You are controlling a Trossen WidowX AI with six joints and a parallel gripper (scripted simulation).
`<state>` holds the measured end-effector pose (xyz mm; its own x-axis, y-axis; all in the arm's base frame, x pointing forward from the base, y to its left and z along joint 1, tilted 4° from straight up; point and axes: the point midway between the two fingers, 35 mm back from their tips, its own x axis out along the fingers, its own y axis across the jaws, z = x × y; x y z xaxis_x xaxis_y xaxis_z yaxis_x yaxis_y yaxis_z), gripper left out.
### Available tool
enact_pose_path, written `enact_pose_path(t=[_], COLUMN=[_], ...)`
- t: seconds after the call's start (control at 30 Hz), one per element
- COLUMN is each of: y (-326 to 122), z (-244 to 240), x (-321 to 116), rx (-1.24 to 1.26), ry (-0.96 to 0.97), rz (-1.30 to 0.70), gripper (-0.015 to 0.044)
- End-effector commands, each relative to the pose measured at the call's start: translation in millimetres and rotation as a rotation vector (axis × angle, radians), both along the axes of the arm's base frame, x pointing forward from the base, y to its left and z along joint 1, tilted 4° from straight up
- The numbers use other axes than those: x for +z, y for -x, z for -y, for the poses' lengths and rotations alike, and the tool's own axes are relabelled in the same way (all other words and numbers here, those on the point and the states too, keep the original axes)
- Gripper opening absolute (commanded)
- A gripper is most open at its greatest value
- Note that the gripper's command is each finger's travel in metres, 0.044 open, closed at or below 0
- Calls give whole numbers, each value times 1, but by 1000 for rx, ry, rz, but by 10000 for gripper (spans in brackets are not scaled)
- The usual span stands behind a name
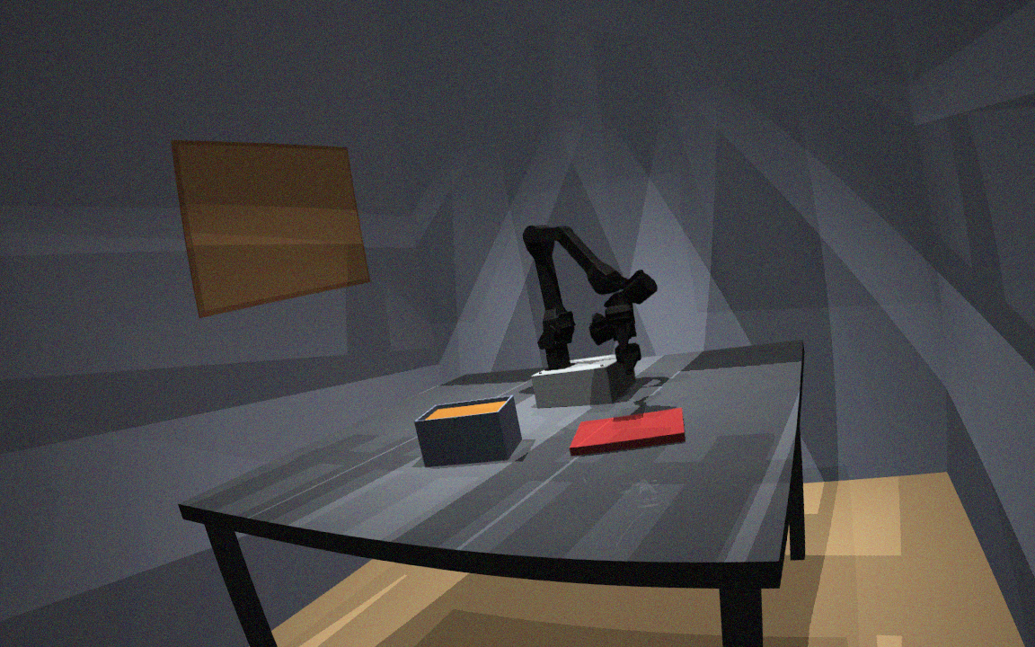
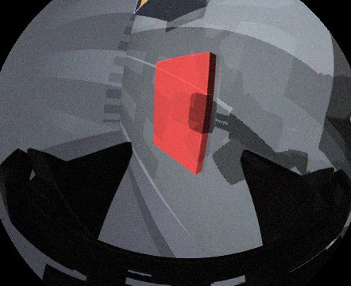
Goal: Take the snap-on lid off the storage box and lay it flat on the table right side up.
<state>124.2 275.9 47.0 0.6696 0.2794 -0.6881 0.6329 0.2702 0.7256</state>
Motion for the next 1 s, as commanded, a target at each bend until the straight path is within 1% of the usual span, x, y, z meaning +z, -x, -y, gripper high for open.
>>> enact_pose_path(t=[0.0,0.2,0.3,0.97], y=[1,4,4,4], z=[-1,0,1,1], x=[10,20,13,13], rx=[-4,-4,-4,-4], ry=[-14,-14,-13,-13], rz=[3,3,3,3], gripper=[440,440,440,440])
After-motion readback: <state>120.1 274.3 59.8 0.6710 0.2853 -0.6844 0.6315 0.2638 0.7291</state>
